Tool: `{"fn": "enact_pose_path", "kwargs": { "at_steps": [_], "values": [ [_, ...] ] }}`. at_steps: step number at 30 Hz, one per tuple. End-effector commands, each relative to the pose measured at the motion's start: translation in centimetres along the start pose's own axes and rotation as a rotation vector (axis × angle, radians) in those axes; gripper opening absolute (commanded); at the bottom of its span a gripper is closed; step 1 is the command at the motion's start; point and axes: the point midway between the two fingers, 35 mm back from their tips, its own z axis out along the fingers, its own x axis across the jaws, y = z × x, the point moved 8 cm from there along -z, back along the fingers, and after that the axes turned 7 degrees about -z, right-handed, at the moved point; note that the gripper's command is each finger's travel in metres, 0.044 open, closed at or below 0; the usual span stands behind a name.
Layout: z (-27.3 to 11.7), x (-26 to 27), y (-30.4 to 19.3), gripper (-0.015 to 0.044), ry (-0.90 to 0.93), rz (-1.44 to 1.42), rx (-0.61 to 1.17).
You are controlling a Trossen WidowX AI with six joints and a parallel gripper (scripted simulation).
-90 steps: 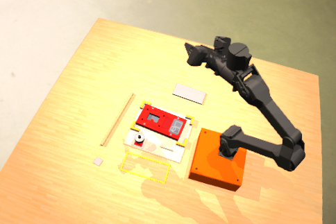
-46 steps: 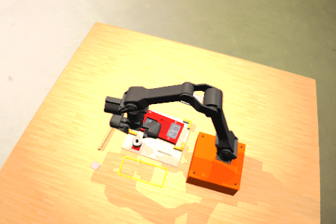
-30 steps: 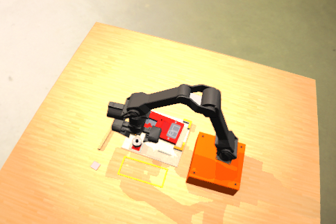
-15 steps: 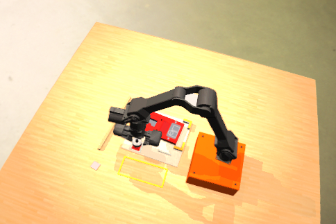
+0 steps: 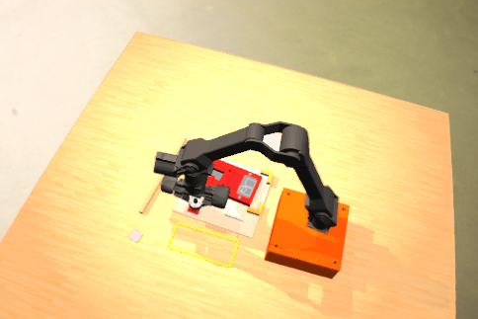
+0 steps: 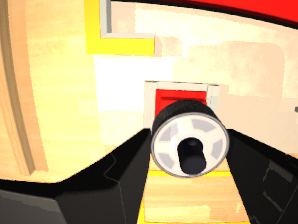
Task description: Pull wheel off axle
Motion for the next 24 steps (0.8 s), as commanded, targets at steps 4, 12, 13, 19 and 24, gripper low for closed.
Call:
{"fn": "enact_pose_path", "kwargs": {
  "at_steps": [4, 12, 13, 19, 24],
  "values": [
    [-0.21, -0.09, 0.0, 0.0, -0.006, 0.0, 0.0],
    [-0.47, -0.08, 0.0, 0.0, -0.004, 0.001, 0.0],
    [-0.5, -0.08, 0.0, 0.0, -0.004, 0.001, 0.0],
    [-0.7, -0.08, 0.0, 0.0, -0.003, 0.001, 0.001],
    [-0.87, -0.08, 0.0, 0.0, -0.002, 0.001, 0.001]
  ]
}}
